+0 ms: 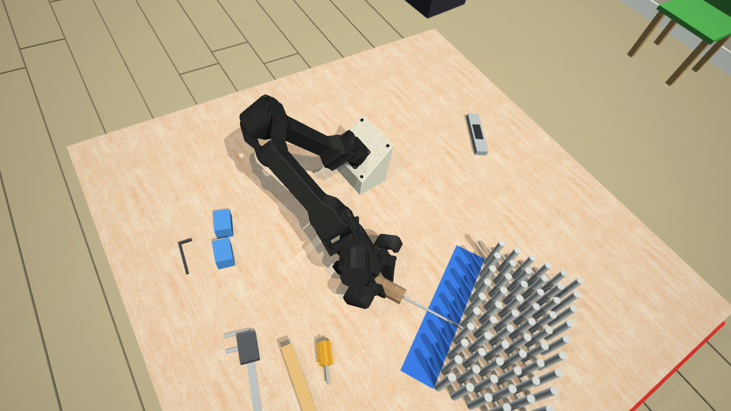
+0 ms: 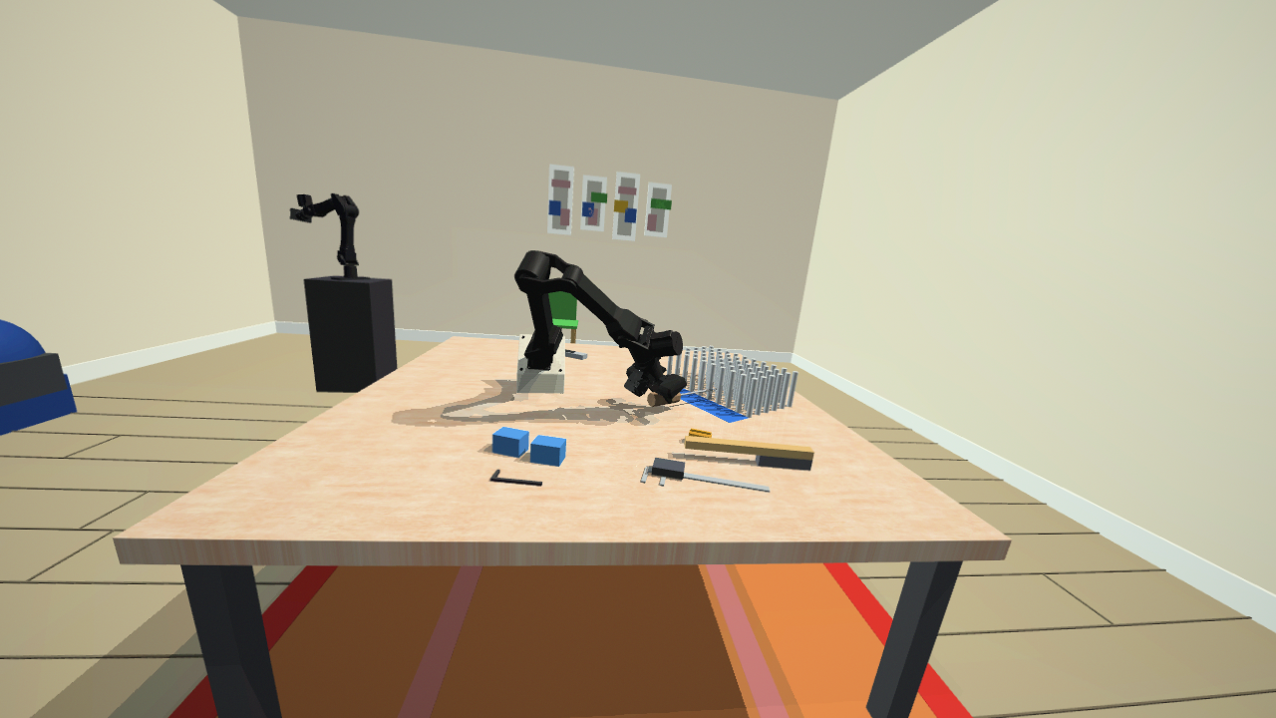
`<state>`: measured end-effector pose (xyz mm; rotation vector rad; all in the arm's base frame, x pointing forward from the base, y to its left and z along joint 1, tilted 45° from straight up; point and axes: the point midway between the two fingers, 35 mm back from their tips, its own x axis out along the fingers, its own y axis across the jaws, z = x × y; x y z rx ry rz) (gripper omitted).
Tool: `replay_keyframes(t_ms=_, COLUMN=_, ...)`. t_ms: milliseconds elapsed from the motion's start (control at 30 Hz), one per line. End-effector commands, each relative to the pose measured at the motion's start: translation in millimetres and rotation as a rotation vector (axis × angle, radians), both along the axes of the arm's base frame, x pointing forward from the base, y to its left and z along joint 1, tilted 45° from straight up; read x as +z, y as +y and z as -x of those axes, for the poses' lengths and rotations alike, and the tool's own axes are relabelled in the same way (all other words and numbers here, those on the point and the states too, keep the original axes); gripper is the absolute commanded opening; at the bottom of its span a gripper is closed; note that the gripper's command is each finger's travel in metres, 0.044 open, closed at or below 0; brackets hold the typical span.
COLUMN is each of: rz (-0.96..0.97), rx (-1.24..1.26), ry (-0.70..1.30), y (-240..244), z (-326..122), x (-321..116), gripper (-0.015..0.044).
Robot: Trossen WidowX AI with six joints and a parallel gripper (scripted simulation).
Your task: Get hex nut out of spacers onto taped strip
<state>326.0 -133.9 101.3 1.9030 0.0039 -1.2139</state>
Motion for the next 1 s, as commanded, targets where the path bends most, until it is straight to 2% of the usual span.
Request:
replay_keyframes(t_ms=0, rz=-0.001, rx=0.001, ry=-0.008, y=2.0, z=-5.3, x=0.7, gripper=0.0)
replay_keyframes(t_ms=967, rz=-0.002, rx=0.001, ry=-0.009, y=7.9, z=-22.7, x=-4.3, gripper=0.0)
